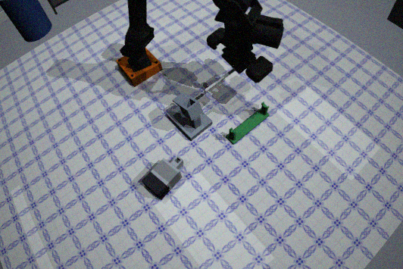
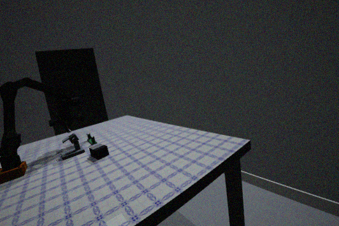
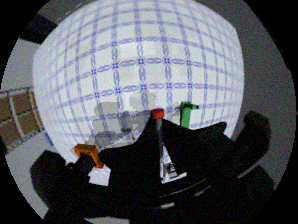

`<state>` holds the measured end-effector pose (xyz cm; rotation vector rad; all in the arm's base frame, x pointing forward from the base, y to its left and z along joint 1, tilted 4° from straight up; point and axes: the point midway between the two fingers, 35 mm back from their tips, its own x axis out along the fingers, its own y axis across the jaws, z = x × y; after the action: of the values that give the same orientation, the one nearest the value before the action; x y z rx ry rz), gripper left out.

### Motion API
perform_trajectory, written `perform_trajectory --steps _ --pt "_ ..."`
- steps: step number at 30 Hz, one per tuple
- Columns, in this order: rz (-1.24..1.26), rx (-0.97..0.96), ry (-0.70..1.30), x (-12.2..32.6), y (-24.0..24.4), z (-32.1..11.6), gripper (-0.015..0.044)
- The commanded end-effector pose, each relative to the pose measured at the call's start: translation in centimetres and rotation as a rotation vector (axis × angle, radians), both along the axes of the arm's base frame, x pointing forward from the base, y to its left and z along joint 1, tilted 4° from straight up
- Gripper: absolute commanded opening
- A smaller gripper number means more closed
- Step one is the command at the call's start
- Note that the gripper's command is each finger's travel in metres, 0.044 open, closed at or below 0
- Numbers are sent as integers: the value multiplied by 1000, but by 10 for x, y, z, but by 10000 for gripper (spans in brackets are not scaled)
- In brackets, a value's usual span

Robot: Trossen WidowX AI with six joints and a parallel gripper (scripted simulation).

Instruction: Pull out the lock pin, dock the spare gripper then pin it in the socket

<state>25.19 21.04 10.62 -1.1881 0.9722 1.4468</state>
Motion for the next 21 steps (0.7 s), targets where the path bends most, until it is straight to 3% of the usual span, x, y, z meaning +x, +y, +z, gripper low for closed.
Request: perform_trajectory --steps 1,21 --pt "-9 2 1 10 6 2 0" --pt "-23 5 -3 63 35 15 0"
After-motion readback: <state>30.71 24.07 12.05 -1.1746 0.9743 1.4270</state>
